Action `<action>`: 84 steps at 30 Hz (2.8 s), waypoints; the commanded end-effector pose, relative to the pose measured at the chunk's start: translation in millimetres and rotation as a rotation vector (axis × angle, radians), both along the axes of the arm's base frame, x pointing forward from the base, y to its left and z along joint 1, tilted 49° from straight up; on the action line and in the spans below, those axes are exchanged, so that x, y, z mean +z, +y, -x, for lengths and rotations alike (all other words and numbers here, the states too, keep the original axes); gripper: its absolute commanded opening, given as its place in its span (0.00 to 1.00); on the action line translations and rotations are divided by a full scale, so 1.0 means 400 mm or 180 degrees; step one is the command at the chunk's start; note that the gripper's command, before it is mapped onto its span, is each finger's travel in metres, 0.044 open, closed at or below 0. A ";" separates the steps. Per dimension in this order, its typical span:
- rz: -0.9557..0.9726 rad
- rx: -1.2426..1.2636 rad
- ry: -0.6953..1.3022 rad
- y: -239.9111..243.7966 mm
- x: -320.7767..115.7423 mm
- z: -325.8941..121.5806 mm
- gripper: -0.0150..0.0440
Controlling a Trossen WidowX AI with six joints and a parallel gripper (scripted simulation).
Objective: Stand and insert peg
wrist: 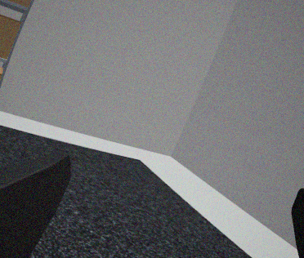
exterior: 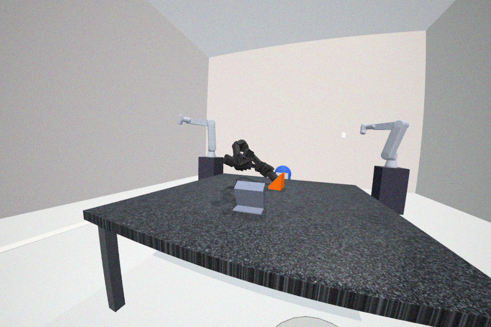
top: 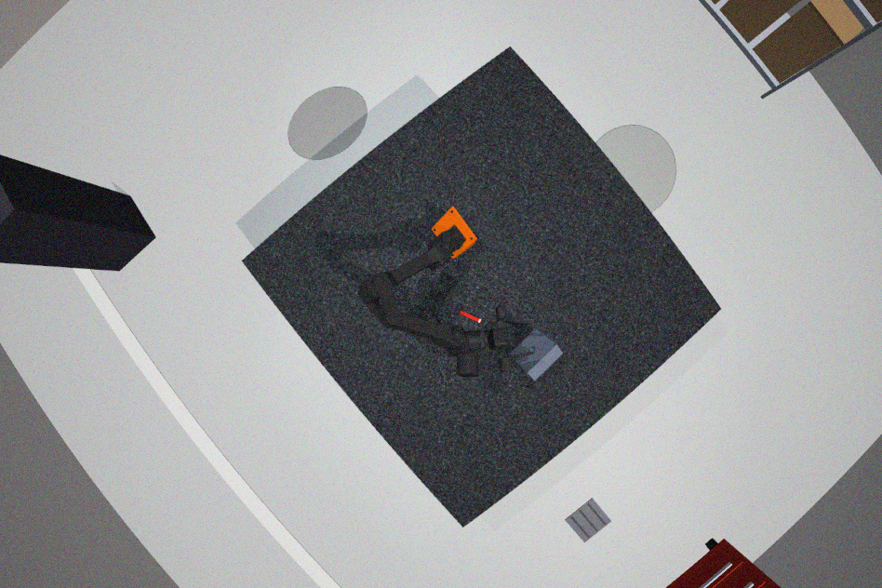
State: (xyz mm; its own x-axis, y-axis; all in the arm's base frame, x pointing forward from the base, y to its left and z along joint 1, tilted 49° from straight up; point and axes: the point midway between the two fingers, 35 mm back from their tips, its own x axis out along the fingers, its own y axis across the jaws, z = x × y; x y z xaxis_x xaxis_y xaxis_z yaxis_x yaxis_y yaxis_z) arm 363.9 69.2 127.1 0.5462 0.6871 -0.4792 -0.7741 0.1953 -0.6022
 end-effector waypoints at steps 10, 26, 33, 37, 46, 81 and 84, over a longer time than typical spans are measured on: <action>0.0154 -0.0522 0.0747 -0.012 -0.064 0.002 1.00; 0.0691 -0.1636 0.1954 -0.059 -0.165 0.052 1.00; 0.1039 -0.2180 0.2344 -0.089 -0.191 0.089 1.00; 0.1269 -0.2503 0.2512 -0.110 -0.198 0.111 1.00; 0.1854 -0.3242 0.2701 -0.161 -0.192 0.163 1.00; 0.3286 -0.4703 0.1894 -0.285 -0.069 0.220 1.00; 0.3284 -0.4702 0.1895 -0.294 -0.077 0.219 1.00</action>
